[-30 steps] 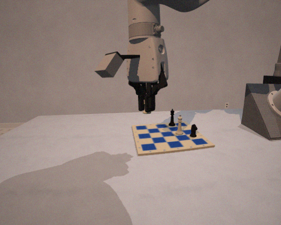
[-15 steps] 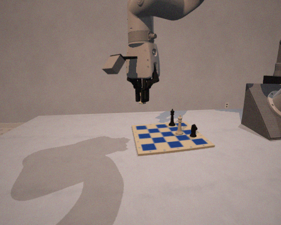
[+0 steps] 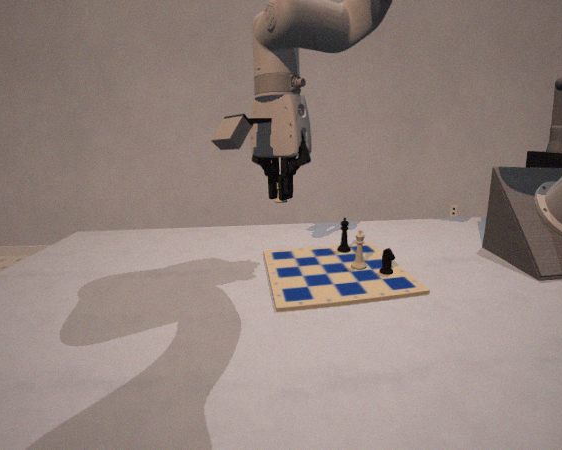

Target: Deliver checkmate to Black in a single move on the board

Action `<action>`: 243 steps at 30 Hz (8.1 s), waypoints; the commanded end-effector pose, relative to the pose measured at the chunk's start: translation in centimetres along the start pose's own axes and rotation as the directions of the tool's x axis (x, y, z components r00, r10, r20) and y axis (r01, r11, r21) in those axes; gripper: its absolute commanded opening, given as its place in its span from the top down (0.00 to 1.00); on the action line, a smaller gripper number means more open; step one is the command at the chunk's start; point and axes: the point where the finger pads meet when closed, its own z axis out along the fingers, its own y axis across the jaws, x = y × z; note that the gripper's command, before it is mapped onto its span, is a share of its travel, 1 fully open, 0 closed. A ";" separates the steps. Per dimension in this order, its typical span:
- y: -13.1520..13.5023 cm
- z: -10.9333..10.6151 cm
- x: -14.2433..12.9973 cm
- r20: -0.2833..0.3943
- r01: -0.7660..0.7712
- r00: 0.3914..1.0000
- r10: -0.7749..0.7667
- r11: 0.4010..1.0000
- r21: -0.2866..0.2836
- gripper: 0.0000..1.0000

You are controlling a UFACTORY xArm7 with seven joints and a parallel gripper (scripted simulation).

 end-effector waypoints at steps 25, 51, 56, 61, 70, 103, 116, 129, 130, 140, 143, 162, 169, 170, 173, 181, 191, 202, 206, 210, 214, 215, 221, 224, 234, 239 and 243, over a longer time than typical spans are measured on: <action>0.2 6.8 -0.1 0.000 -0.002 1.000 0.002 1.000 -0.005 1.00; 0.3 9.3 -0.1 0.000 -0.002 1.000 0.002 1.000 -0.005 1.00; 0.3 9.3 -0.1 0.000 -0.002 1.000 0.002 1.000 -0.005 1.00; 0.3 9.3 -0.1 0.000 -0.002 1.000 0.002 1.000 -0.005 1.00; 0.3 9.3 -0.1 0.000 -0.002 1.000 0.002 1.000 -0.005 1.00; 0.3 9.3 -0.2 0.000 -0.002 1.000 0.002 1.000 -0.005 1.00; 0.3 9.3 -0.2 0.000 -0.002 1.000 0.002 1.000 -0.005 1.00; 0.3 9.6 -0.2 0.000 -0.002 1.000 0.002 1.000 -0.005 1.00; 0.3 9.6 -0.2 0.000 -0.002 1.000 0.002 1.000 -0.005 1.00; 0.3 9.7 -0.2 0.000 -0.002 1.000 0.002 1.000 -0.005 1.00; 0.3 9.7 -0.2 0.000 -0.002 1.000 0.002 1.000 -0.005 1.00; 0.3 9.7 -0.2 0.000 -0.002 1.000 0.002 1.000 -0.005 1.00; 0.3 9.7 -0.2 0.000 -0.002 1.000 0.002 1.000 -0.005 1.00; 0.3 9.7 -0.2 0.000 -0.002 1.000 0.002 1.000 -0.005 1.00; 0.3 9.7 -0.2 0.000 -0.002 1.000 0.002 1.000 -0.005 0.93; 0.3 9.7 -0.2 0.000 -0.002 1.000 0.002 1.000 -0.005 0.78; 0.3 9.7 -0.2 0.000 -0.002 1.000 0.002 1.000 -0.005 0.63; 0.3 9.1 -0.2 0.000 -0.002 1.000 0.002 1.000 -0.005 0.63; 0.3 7.7 -0.2 0.000 -0.002 1.000 0.002 1.000 -0.005 0.63; 0.3 6.7 -0.2 0.000 -0.002 1.000 0.002 1.000 -0.005 0.63; 0.3 4.5 -0.2 0.000 -0.002 1.000 0.002 1.000 -0.005 0.63; 0.3 3.9 -0.2 0.000 -0.002 1.000 0.002 1.000 -0.005 0.63; 0.2 1.4 -0.2 0.000 -0.002 1.000 0.002 1.000 -0.005 0.63; 0.2 1.0 -0.2 0.000 -0.002 1.000 0.002 1.000 -0.005 0.63; 0.2 0.7 -0.2 0.000 -0.002 1.000 0.002 1.000 -0.005 0.00; 0.2 0.7 -0.2 0.000 -0.002 1.000 0.002 1.000 -0.005 0.00; 0.2 0.7 -0.2 0.000 -0.002 1.000 0.002 1.000 -0.005 0.00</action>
